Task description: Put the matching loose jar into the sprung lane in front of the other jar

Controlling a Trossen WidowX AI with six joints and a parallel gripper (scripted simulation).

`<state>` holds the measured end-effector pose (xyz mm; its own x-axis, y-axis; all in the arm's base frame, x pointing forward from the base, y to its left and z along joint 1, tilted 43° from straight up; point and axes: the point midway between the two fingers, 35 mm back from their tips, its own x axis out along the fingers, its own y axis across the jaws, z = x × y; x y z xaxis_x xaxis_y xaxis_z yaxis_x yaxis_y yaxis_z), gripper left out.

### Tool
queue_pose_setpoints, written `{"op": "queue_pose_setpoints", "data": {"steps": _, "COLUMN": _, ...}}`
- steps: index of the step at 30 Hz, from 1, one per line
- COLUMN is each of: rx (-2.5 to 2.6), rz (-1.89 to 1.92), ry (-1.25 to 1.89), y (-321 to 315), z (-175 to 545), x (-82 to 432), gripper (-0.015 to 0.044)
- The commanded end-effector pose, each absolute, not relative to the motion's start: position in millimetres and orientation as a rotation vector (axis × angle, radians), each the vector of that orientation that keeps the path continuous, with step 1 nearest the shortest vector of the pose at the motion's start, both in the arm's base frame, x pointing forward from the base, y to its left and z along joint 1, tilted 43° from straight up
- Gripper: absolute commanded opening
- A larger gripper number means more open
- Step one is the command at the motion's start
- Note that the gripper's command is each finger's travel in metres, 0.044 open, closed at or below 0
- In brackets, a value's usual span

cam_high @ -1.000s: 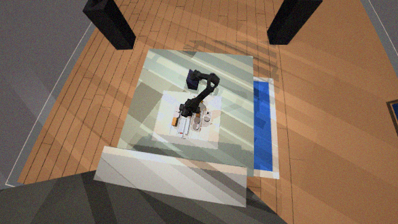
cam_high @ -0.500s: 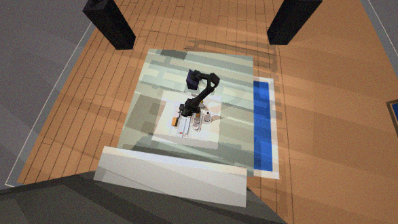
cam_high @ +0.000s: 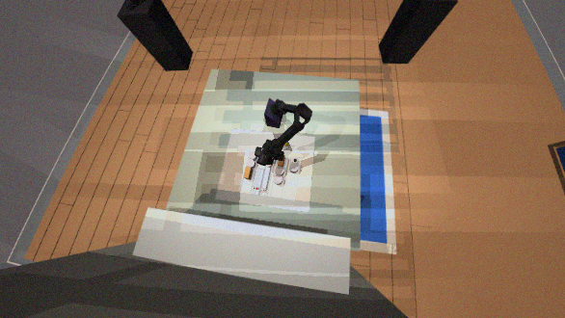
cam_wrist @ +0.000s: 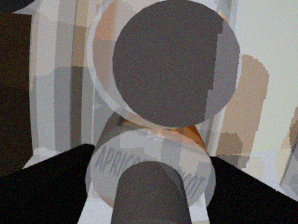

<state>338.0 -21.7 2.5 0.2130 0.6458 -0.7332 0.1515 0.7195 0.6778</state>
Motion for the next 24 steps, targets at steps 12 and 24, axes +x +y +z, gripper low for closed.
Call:
{"op": "queue_pose_setpoints", "data": {"steps": 12, "rx": 0.736, "rz": 0.396, "ry": 1.33, "y": -20.5, "z": 3.0, "x": 337.1, "gripper": 0.0}}
{"op": "queue_pose_setpoints", "data": {"steps": 24, "rx": 0.736, "rz": 0.396, "ry": 1.33, "y": -20.5, "z": 2.0, "x": 333.6, "gripper": 0.0}}
